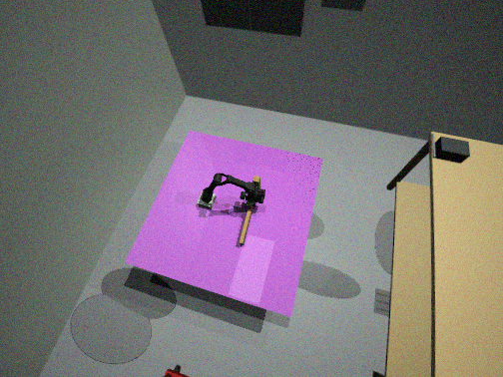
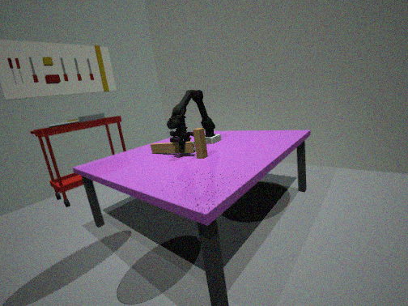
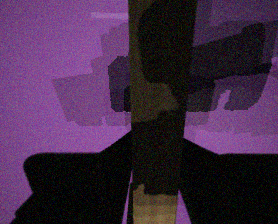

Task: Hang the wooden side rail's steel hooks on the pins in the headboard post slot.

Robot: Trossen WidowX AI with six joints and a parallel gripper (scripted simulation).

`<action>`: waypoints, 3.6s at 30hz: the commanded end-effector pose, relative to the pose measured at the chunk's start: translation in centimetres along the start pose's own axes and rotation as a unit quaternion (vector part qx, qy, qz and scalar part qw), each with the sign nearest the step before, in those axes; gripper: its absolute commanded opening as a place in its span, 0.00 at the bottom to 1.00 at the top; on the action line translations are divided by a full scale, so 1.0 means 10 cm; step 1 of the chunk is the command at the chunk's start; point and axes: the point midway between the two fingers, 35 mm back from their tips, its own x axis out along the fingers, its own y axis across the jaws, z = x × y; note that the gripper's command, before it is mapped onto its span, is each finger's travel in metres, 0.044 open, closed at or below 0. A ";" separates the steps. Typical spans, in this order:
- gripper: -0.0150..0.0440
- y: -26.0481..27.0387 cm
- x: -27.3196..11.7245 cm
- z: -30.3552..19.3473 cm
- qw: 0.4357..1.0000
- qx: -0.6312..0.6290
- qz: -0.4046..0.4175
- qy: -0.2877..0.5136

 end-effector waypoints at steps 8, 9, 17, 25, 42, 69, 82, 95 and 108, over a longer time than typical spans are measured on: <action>0.25 0.03 -0.02 -0.02 1.000 0.003 0.003 0.001; 0.25 0.03 -0.02 -0.02 1.000 0.003 0.003 0.001; 0.25 0.03 -0.02 -0.03 1.000 0.003 0.003 0.001; 0.25 0.02 -0.01 -0.04 1.000 0.003 0.003 0.001; 0.25 0.01 -0.02 -0.05 1.000 0.003 0.003 0.001; 0.25 0.04 -0.03 -0.08 1.000 0.003 0.003 0.001; 0.25 0.03 -0.02 -0.09 1.000 0.003 0.003 0.001; 0.25 0.01 -0.01 -0.11 1.000 0.003 0.003 0.001; 0.25 0.02 -0.02 -0.12 1.000 0.003 0.003 0.001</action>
